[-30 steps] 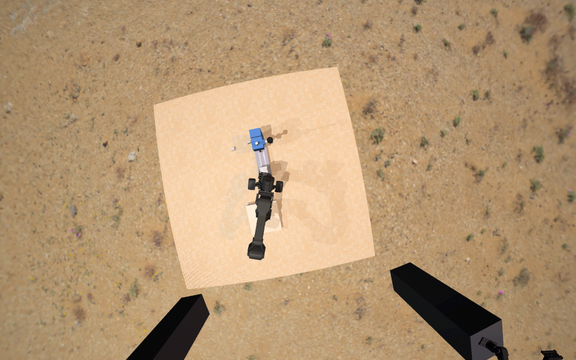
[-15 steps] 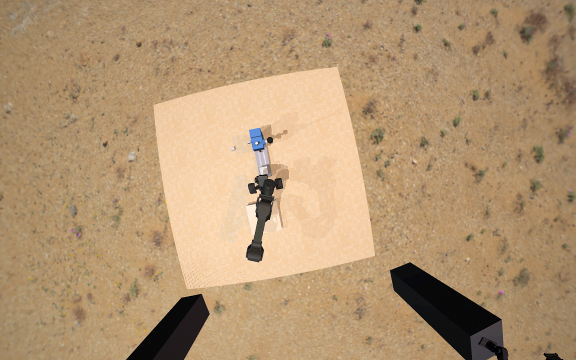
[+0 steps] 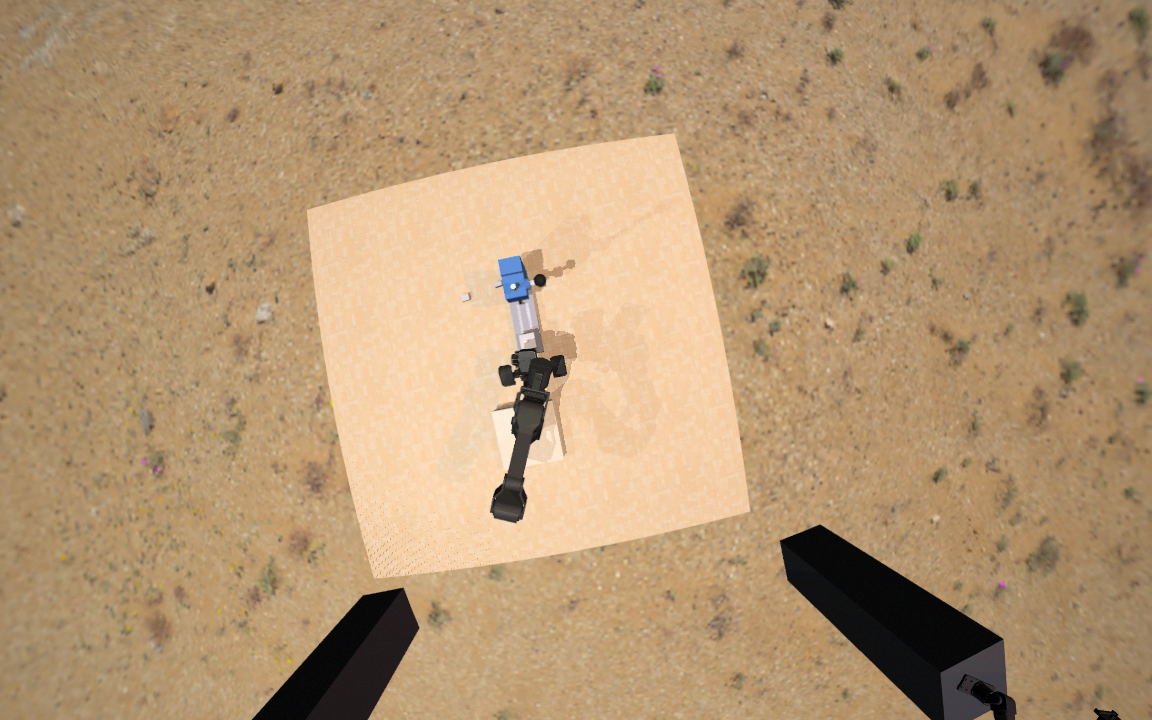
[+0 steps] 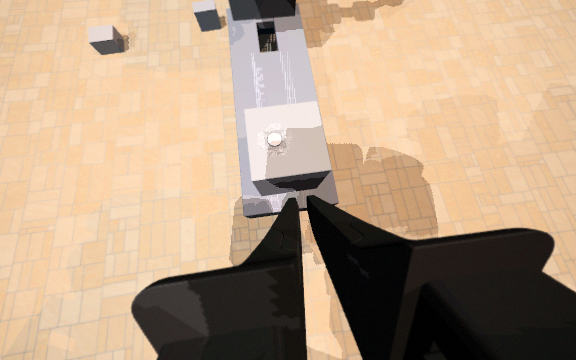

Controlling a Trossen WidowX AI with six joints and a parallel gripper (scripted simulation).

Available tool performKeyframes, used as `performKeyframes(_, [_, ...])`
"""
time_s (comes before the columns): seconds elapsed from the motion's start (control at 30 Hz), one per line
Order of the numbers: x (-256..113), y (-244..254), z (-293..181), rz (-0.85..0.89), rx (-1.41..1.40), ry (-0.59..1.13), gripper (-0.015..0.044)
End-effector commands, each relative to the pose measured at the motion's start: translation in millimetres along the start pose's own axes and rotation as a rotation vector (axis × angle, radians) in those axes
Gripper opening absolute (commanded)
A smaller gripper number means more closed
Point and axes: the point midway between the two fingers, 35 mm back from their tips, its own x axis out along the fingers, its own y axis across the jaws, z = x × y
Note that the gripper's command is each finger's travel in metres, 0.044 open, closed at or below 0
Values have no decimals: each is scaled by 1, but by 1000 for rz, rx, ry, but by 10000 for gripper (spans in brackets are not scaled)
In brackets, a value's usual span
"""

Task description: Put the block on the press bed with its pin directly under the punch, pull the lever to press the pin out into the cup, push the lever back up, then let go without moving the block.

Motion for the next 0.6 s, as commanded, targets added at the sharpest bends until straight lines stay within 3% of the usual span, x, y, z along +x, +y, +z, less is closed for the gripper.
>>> performKeyframes(0.0, [9, 2, -9, 9, -3, 9, 30])
performKeyframes(0.57, [25, 3, -7, 9, -3, 8, 30])
